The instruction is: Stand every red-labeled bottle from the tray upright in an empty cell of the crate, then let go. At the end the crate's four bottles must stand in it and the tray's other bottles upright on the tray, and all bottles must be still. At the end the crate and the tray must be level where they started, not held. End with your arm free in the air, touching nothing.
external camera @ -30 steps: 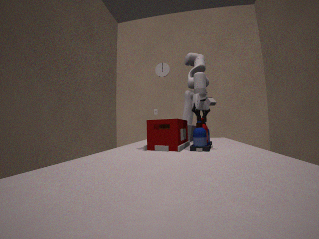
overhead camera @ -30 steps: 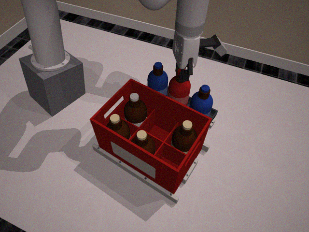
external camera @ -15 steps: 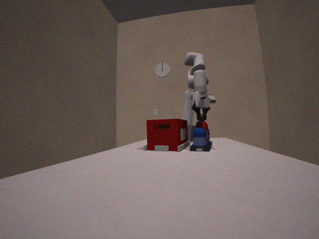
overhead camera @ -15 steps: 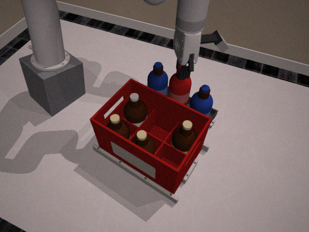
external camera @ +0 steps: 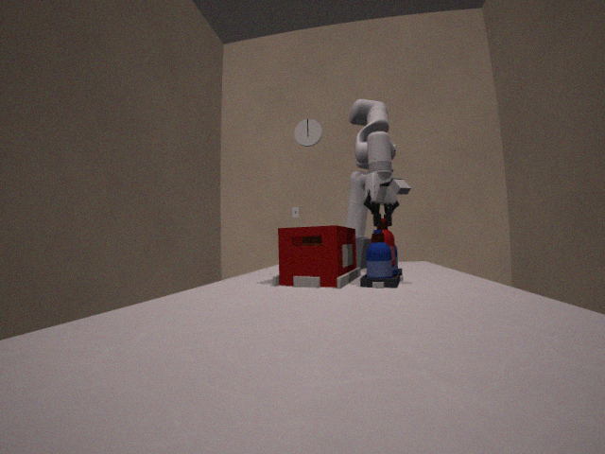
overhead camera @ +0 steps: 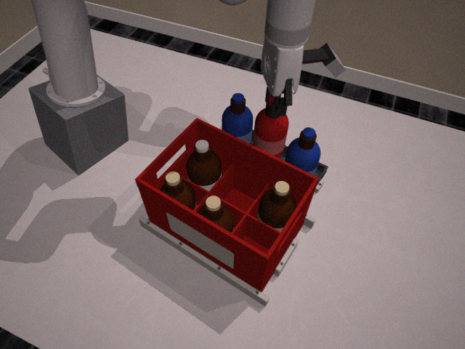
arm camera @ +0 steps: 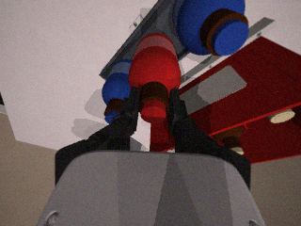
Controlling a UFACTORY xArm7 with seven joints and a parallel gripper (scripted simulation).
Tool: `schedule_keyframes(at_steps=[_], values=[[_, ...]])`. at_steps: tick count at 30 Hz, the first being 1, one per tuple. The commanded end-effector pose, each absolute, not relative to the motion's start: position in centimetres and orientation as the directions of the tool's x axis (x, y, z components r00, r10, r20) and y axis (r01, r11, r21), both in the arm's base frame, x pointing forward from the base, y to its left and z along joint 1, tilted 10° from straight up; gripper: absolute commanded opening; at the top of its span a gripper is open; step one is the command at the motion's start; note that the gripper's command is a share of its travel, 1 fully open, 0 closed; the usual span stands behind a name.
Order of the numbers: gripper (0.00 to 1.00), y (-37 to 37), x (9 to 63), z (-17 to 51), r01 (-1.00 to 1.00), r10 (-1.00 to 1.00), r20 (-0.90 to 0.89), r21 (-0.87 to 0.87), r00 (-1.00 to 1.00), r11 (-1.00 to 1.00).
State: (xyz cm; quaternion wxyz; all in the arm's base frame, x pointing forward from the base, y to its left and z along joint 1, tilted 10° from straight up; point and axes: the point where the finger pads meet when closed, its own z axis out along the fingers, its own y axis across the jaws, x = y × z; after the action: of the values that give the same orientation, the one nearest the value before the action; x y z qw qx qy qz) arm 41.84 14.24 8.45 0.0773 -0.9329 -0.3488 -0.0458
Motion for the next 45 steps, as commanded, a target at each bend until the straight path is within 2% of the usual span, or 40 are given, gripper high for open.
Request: schedule_keyframes(at_steps=[1,45], values=[[0.0,14.2,42.0,8.6,0.658,0.643,0.144,-0.11,0.752,-0.745],[0.0,13.9,42.0,10.7,0.658,0.643,0.144,-0.11,0.752,-0.745]])
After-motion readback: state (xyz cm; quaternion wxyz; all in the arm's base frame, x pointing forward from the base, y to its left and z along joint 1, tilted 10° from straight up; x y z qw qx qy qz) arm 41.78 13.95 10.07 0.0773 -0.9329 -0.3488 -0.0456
